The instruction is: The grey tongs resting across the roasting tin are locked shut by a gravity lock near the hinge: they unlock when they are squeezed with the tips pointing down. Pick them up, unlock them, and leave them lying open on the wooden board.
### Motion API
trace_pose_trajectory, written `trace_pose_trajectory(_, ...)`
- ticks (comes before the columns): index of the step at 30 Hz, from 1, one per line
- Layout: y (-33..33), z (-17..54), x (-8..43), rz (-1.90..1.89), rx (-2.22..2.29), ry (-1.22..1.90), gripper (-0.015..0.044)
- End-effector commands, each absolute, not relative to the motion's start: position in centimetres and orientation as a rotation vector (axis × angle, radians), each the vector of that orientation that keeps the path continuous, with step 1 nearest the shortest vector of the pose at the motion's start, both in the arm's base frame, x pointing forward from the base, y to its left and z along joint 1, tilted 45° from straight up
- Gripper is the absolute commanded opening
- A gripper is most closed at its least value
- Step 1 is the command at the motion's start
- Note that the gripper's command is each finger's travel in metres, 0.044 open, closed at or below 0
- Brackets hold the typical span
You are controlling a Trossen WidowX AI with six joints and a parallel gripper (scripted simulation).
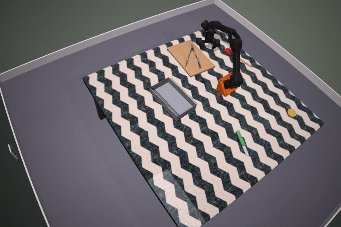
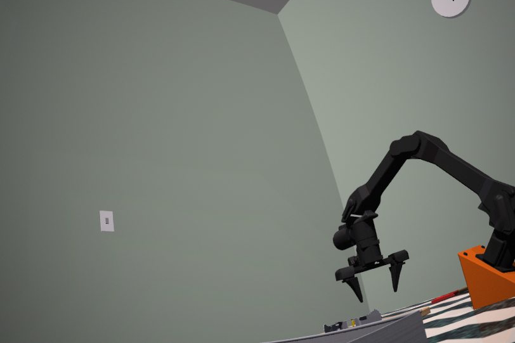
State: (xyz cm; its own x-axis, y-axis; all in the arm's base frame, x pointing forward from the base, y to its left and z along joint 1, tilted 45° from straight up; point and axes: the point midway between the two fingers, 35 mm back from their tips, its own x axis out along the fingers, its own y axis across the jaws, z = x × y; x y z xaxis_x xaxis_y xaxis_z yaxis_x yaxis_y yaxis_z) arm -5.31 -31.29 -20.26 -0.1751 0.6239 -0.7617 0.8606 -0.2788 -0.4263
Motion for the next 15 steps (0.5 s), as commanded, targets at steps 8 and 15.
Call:
trace_pose_trajectory(8, -29.9, -17.7, -9.1, -1.401, 1.876, 1.772, 0.0440)
trace_pose_trajectory(15, -32.5, -14.9, -8.3, -1.412, 1.879, 1.752, 0.0440)
